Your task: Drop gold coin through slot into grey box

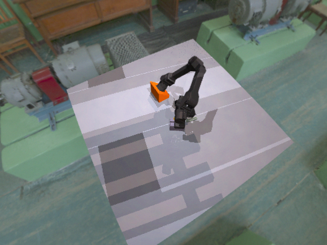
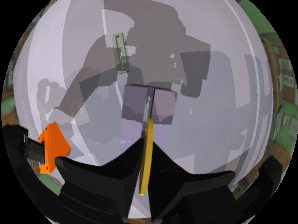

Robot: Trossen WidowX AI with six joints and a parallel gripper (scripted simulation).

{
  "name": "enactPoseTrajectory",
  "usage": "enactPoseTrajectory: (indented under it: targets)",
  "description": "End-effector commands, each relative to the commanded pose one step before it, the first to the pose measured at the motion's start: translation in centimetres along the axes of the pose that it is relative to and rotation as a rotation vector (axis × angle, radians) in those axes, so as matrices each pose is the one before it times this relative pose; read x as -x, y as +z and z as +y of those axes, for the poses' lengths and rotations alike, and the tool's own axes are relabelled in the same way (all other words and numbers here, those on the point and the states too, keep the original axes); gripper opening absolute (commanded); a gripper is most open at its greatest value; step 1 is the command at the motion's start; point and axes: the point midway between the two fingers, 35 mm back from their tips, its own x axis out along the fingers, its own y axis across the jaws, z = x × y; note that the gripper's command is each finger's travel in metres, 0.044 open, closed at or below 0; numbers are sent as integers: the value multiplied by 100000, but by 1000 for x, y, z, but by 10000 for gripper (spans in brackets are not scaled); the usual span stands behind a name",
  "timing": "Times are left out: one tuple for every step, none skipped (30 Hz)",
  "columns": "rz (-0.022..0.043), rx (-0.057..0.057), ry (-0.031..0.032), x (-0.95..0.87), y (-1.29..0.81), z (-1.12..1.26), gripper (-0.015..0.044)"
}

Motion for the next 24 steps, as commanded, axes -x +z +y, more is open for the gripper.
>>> enactPoseTrajectory:
  targets:
    - [28, 11, -60, -8, 27, 29, 0]
    - [-1, -10, 0, -43, -4, 1, 0]
    - [-2, -14, 0, -63, -6, 2, 0]
    - [-3, -20, 1, -90, -9, 3, 0]
    - [-1, -90, 0, -74, -24, 4, 0]
    - [-1, -139, 0, -48, -24, 13, 0]
    - [0, -155, 0, -39, -22, 20, 0]
    - [0, -149, 0, -38, -20, 23, 0]
    - [-1, -127, 1, -36, -16, 24, 0]
    - [-1, -100, 1, -34, -12, 24, 0]
    - [-1, -77, 1, -32, -8, 22, 0]
    - [-1, -84, 1, -50, -8, 30, 0]
    - [-1, -52, 1, -42, -3, 25, 0]
    - [-1, -15, 1, -41, 2, 17, 0]
    - [-2, 19, 1, -42, 8, 7, 0]
    - [-2, 45, 0, -44, 12, -3, 0]
    - [-2, 61, 0, -44, 13, -11, 0]
    - [-2, 61, 0, -42, 11, -15, 0]
    - [-2, 48, 0, -41, 7, -17, 0]
    - [-1, 33, 0, -41, 2, -17, 0]
    - [-1, 16, 0, -42, -2, -17, 0]
    - [-1, 4, 0, -41, -4, -17, 0]
    - [-1, -9, 0, -39, -6, -15, 0]
    - [-1, -17, 0, -36, -8, -13, 0]
